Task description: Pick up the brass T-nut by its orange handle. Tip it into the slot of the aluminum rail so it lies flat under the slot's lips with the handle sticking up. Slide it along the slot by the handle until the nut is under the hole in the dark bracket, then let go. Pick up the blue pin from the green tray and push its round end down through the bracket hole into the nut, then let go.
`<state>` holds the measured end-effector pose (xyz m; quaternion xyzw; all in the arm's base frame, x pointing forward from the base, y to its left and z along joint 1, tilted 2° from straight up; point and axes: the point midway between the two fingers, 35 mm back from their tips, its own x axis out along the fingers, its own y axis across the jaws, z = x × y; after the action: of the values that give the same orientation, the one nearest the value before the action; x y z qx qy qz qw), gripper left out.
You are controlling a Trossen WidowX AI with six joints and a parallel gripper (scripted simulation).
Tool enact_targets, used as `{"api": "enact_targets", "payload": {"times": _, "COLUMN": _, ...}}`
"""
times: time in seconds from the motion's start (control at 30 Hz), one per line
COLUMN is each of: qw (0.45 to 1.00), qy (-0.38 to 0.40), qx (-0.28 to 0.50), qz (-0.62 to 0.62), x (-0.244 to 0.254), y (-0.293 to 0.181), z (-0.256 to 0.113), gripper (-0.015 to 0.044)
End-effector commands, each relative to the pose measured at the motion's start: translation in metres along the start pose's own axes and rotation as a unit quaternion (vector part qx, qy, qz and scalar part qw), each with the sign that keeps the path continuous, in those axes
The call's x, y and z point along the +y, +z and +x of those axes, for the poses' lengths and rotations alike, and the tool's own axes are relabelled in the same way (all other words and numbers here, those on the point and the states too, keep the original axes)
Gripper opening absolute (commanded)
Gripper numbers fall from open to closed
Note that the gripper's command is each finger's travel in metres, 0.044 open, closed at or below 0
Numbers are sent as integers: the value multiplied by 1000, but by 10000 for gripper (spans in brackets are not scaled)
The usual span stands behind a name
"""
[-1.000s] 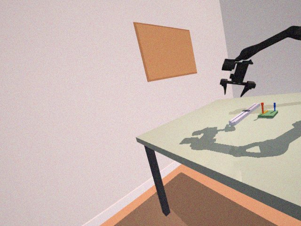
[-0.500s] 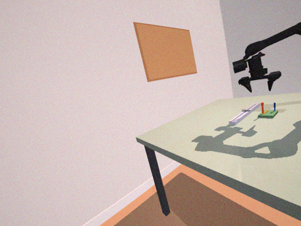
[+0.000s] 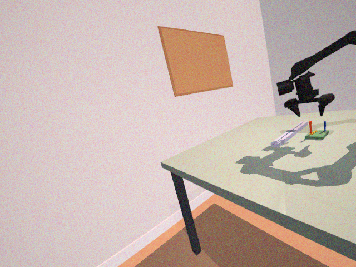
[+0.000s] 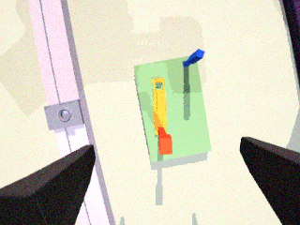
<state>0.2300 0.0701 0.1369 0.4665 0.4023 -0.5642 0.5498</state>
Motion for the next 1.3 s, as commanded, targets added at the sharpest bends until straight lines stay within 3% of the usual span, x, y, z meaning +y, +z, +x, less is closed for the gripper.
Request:
{"api": "enact_targets", "payload": {"times": 0.0, "qw": 1000, "qy": -3, "qx": -4, "qz": 1, "x": -1, "y": -2, "z": 16, "gripper": 440}}
{"api": "enact_targets", "payload": {"times": 1.2, "qw": 1000, "qy": -3, "qx": -4, "qz": 1, "x": -1, "y": -14, "z": 65, "gripper": 440}}
{"api": "enact_targets", "payload": {"times": 1.27, "qw": 1000, "qy": -3, "qx": -4, "qz": 1, "x": -1, "y": -14, "z": 65, "gripper": 387}}
